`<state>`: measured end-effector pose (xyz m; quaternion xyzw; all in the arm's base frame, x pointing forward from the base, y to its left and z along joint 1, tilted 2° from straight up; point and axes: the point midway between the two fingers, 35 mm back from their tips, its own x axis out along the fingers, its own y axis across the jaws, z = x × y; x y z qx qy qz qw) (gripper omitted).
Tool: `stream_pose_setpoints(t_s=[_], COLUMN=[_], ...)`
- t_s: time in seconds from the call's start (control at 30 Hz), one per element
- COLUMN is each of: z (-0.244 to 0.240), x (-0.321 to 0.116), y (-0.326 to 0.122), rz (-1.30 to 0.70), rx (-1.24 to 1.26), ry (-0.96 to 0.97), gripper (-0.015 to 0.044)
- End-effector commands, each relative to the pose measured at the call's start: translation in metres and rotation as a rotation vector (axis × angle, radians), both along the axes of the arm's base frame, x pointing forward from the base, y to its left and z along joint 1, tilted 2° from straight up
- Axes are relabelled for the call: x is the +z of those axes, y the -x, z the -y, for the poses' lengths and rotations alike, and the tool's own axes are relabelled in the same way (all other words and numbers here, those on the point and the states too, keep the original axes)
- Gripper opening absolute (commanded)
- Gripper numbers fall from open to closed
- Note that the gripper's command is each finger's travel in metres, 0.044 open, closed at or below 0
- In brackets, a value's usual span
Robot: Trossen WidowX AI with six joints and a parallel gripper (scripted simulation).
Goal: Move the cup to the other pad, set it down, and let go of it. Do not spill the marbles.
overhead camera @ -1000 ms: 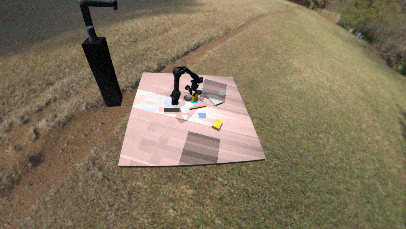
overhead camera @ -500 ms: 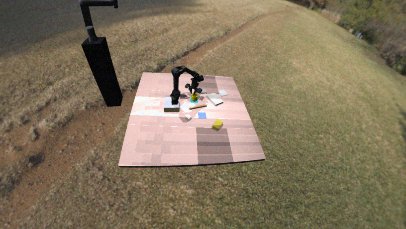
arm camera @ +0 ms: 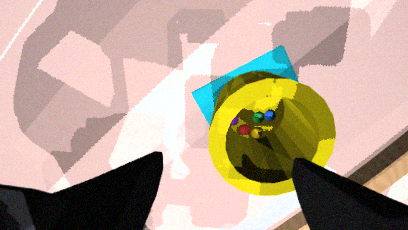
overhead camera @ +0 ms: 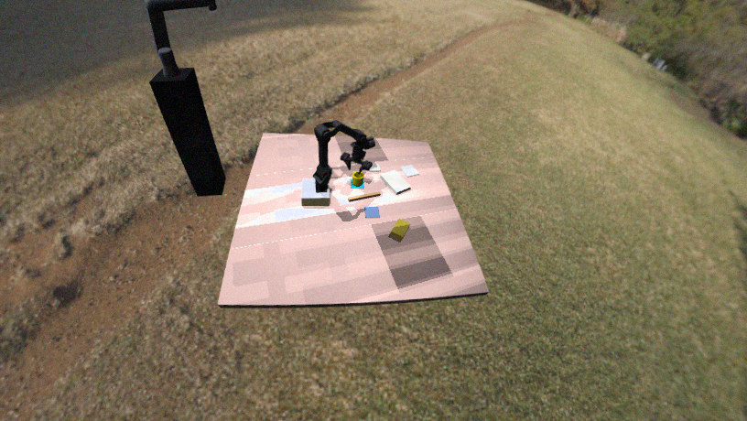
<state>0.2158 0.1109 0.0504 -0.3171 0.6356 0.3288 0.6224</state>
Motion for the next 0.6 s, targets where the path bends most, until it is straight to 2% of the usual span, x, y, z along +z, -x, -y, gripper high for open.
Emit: stream_pose_setpoints(t_s=[0.0, 0.07, 0.57], z=[0.000, 0.000, 0.001], x=[0.001, 0.005, 0.059], y=[0.000, -0.001, -0.002], rz=[-0.001, -0.001, 0.003], rx=[0.000, 0.000, 0.002], ry=[0.001, 0.000, -0.005], gripper=[0.0409, 0.0440, 0.0440])
